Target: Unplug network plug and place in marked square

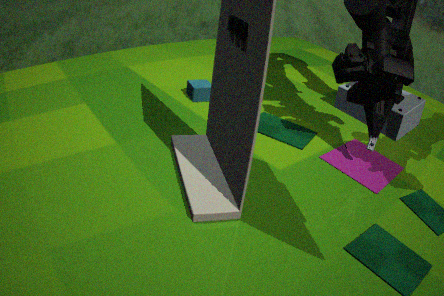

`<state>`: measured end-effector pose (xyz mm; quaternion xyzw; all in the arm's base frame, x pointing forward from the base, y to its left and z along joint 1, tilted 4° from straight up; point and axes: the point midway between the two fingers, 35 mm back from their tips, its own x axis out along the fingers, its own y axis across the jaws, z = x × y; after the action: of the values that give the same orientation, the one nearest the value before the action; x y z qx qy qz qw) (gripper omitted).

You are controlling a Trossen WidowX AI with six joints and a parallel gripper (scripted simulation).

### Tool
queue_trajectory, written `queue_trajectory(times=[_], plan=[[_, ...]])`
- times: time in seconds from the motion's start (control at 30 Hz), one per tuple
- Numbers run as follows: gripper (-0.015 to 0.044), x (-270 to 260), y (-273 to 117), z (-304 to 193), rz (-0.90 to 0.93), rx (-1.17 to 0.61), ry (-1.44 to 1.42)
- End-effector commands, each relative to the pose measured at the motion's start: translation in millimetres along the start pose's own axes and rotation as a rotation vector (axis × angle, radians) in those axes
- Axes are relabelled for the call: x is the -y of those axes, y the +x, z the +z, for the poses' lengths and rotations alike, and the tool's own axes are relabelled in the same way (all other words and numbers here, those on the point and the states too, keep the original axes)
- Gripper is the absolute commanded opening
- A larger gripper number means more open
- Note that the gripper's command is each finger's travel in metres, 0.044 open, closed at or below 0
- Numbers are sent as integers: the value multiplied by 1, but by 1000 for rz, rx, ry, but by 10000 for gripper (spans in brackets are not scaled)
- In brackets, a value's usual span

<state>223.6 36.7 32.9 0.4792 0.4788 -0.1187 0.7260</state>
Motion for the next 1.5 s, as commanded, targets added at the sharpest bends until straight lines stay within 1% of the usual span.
queue_trajectory(times=[0.0, 0.7, 1.23, 1.43, 1.47], plan=[[0, 3, 4, -1, 1, -5, -3], [0, 20, 23, -3, 0, -6, -3], [0, 21, 24, -2, -2, -2, 1], [156, 21, 24, -2, -2, -2, 1], [156, 21, 24, -2, -2, -2, 1]])
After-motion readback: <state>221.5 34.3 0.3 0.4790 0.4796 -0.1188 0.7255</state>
